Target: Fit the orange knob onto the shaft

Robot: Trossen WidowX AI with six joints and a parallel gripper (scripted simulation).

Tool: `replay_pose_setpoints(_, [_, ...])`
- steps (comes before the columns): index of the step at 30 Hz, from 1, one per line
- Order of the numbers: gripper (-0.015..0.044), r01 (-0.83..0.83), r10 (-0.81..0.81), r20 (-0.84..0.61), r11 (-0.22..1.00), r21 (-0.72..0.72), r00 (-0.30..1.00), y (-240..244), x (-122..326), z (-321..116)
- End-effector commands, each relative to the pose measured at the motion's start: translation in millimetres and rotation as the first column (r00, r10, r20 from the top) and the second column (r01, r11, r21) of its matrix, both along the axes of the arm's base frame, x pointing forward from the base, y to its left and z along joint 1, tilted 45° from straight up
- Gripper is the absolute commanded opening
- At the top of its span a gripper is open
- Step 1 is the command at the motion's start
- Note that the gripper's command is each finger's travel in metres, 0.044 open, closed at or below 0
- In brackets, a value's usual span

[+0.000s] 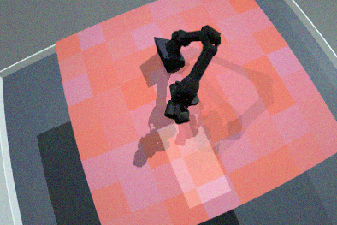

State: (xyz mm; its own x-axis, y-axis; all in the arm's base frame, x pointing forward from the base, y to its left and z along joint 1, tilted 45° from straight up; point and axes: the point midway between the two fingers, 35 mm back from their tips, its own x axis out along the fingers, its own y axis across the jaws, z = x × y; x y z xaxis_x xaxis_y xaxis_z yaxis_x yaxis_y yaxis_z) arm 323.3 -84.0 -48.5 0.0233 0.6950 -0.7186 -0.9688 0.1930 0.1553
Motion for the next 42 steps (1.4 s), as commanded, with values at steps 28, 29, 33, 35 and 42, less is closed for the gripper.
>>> replay_pose_setpoints(28, [0.0, -0.145, 0.146, 0.146, 0.989, -0.018, 0.979, -6.1, 1.2, 0.5])
replay_pose_setpoints(29, [0.0, -0.145, 0.146, 0.146, 0.989, -0.018, 0.979, -6.1, 1.3, 0.5])
replay_pose_setpoints(33, [0.0, -0.145, 0.146, 0.146, 0.989, -0.018, 0.979, -2.0, 1.8, -2.6])
replay_pose_setpoints(35, [0.0, -0.145, 0.146, 0.146, 0.989, -0.018, 0.979, -2.4, 2.2, -3.4])
replay_pose_setpoints(42, [0.0, -0.145, 0.146, 0.146, 0.989, -0.017, 0.979, -1.1, 1.1, -3.4])
